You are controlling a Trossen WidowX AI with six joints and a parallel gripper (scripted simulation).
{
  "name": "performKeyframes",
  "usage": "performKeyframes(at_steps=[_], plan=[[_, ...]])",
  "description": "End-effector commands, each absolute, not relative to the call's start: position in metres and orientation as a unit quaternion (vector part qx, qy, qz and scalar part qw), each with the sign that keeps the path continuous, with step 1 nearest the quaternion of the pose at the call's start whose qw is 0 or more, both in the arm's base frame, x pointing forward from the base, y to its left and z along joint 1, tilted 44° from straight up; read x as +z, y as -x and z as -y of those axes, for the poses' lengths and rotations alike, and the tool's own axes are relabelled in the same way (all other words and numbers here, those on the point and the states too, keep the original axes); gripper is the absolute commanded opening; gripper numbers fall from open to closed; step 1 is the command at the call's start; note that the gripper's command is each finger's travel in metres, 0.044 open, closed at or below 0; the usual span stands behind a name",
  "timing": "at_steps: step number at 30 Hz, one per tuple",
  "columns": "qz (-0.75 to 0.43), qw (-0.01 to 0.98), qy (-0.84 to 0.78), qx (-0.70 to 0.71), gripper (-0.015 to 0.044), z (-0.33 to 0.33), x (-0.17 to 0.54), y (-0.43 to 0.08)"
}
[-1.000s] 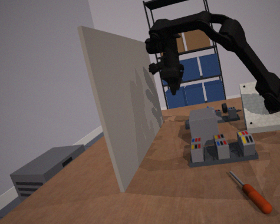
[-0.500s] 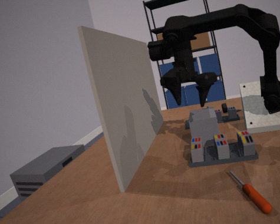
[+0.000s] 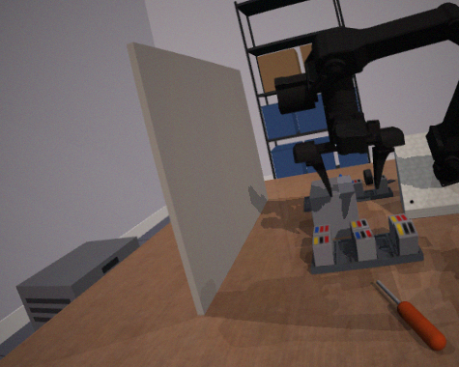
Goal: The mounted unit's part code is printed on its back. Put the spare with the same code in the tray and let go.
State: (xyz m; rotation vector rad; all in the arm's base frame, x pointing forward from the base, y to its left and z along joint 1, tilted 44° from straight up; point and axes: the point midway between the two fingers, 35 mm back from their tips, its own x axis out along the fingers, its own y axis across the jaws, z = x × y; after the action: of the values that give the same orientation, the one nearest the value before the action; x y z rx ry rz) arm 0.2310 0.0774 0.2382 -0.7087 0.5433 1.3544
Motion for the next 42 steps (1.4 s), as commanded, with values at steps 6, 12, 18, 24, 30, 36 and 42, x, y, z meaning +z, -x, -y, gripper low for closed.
performKeyframes(at_steps=[6,12,18,24,30,36,42], plan=[[-0.243,0.686,0.314,0.610,0.0300,-0.103,0.213,-0.229],[-0.243,0.686,0.314,0.610,0.0300,-0.104,0.211,-0.229],[-0.244,0.686,0.315,0.610,0.0300,-0.110,0.205,-0.232],[-0.244,0.685,0.315,0.610,0.0300,-0.116,0.198,-0.234],[-0.244,0.685,0.316,0.610,0.0300,-0.123,0.191,-0.236],[-0.244,0.685,0.316,0.610,0.0300,-0.129,0.184,-0.238],[-0.244,0.685,0.315,0.610,0.0300,-0.136,0.177,-0.240]])
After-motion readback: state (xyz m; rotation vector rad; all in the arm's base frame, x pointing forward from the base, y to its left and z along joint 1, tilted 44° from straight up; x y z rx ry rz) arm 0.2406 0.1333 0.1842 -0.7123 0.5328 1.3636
